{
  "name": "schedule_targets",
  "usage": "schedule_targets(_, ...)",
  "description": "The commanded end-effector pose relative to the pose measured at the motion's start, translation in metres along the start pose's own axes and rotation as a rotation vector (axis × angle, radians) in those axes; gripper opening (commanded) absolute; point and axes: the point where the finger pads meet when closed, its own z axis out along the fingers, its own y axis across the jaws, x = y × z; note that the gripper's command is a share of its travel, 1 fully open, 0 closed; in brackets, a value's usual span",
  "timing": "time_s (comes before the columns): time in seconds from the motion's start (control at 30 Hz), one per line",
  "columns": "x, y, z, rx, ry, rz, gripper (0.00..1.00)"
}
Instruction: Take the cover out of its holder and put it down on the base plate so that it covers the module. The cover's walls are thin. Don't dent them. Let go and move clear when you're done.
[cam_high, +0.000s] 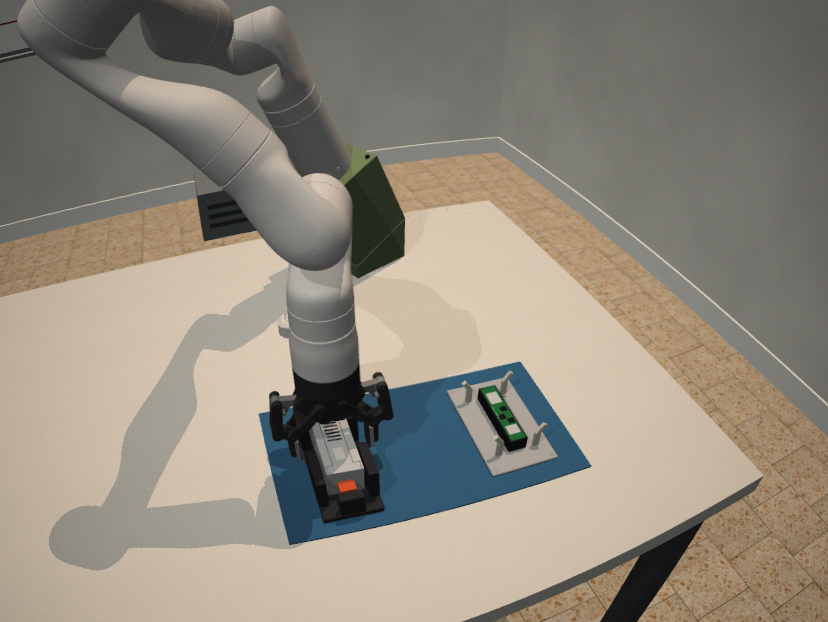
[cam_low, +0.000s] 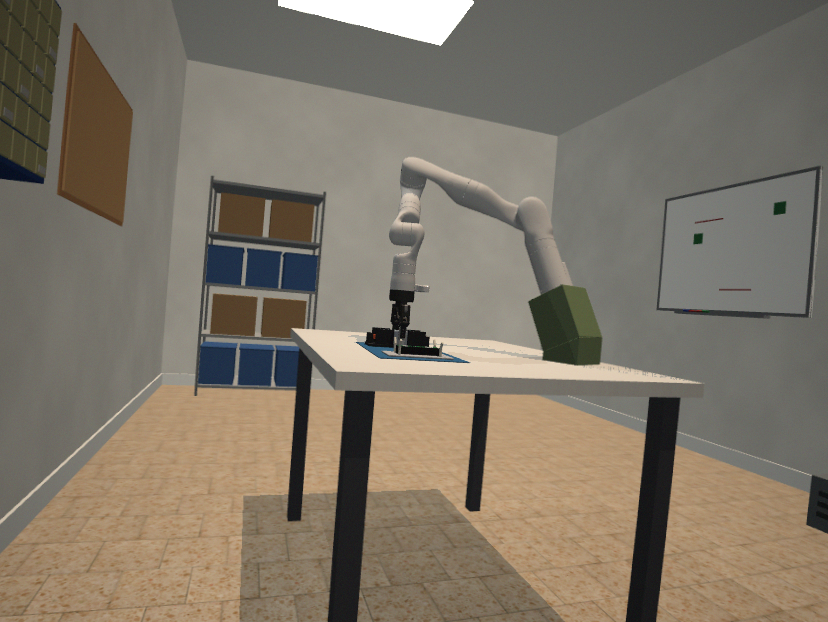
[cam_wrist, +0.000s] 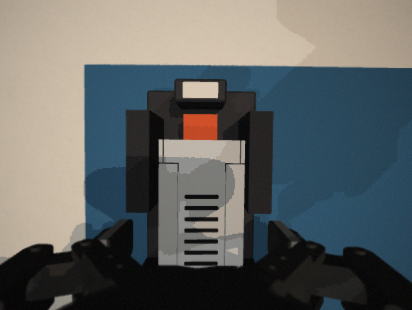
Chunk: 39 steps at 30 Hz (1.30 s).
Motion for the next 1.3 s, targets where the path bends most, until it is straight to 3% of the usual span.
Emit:
schedule_targets(0.0,-0.0008,0.0000,-0.0011,0.000,-0.002,0.000,1.00)
schedule_targets(0.3,-0.0008,0.0000,-0.0013,0.000,-0.002,0.000,1.00)
schedule_targets(0.33,-0.0008,0.0000,-0.0012,0.000,-0.002,0.000,0.70)
schedule_targets(1.27,-0.0008,0.0000,-0.0012,0.000,-0.002,0.000,0.70)
